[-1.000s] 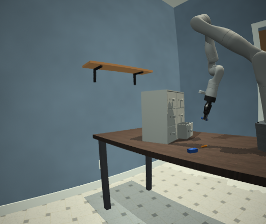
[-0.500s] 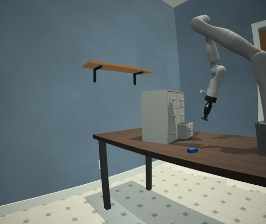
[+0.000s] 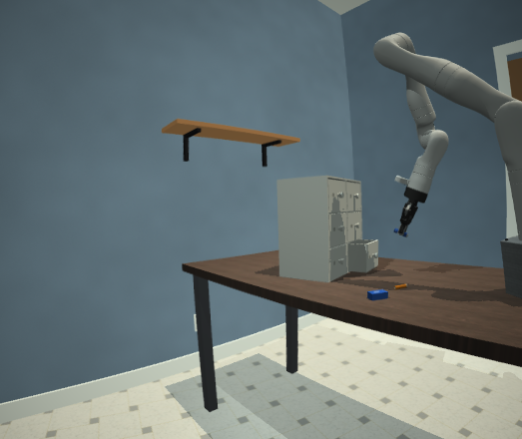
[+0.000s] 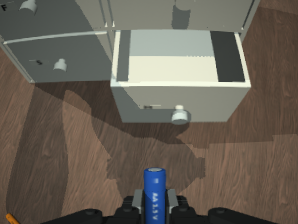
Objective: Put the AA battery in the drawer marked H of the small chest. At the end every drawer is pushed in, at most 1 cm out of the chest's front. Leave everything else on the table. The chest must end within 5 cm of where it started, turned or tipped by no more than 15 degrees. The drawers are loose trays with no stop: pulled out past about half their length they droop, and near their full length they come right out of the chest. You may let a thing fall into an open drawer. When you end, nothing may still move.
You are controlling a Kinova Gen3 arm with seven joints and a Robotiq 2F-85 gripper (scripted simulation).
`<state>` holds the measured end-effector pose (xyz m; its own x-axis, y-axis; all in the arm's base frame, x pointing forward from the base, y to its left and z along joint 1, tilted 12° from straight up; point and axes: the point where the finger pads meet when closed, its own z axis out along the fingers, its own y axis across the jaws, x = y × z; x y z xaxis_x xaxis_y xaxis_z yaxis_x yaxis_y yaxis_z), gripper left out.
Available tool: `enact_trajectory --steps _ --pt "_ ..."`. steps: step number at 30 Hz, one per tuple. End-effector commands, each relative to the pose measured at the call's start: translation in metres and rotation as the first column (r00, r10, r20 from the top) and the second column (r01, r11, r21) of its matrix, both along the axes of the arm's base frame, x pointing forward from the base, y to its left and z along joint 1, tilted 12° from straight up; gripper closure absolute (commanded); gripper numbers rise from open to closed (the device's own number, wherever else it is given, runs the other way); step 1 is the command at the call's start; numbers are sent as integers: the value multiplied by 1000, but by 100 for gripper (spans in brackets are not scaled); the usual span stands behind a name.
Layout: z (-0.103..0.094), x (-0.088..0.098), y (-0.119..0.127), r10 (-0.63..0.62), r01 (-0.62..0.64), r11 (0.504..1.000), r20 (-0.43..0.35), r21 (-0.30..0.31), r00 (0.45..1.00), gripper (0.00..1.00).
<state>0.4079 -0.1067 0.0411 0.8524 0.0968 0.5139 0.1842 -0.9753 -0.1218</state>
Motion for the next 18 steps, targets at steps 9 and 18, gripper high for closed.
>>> enact_trajectory --steps 9,18 --pt "-3 -4 -1 -17 16 1000 74 18 997 91" --pt "-3 -4 -1 -26 22 999 134 29 991 91"
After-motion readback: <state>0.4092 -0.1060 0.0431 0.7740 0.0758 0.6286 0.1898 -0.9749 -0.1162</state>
